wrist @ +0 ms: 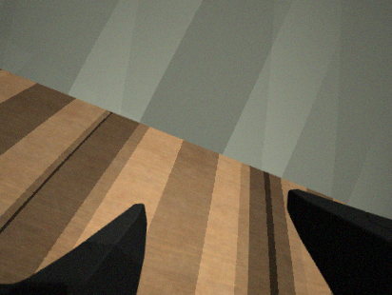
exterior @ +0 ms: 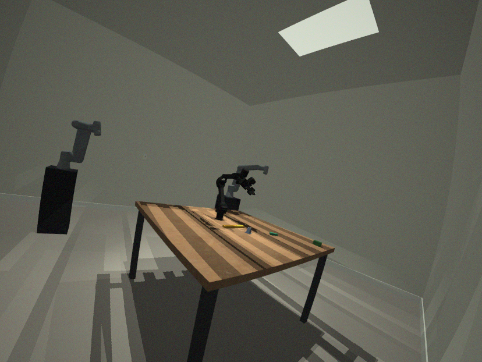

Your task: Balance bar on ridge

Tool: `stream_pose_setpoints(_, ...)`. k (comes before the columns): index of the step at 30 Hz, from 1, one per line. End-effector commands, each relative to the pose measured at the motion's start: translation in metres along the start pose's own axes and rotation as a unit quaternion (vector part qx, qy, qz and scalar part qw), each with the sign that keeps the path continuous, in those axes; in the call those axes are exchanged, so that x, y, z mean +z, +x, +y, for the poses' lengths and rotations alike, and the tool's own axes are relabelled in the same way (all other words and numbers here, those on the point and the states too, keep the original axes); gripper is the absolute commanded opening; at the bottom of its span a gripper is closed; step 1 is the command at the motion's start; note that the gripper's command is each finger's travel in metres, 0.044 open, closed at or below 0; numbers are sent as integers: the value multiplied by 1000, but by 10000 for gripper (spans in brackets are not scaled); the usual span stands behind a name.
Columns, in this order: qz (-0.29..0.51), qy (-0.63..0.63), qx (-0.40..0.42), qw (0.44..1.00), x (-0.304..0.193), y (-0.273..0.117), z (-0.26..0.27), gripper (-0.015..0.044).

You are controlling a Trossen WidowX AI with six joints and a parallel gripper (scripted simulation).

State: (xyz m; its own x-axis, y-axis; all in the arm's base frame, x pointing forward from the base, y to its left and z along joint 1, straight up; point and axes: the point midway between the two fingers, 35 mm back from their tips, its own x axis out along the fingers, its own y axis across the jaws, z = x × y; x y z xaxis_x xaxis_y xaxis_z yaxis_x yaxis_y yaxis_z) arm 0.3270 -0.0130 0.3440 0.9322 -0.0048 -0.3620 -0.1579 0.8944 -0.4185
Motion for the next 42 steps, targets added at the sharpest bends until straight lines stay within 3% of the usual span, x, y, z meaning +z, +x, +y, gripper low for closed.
stream_pose_setpoints(1,56,-57,24,997,-28,13,9,315)
stream_pose_setpoints(11,169,-187,109,962,-91,30,30,315)
stream_pose_setpoints(22,256,-311,238,884,-156,28,54,315)
stream_pose_setpoints(38,295,-432,463,716,-230,-4,86,315)
stream_pose_setpoints(42,295,-435,472,708,-233,-6,87,315)
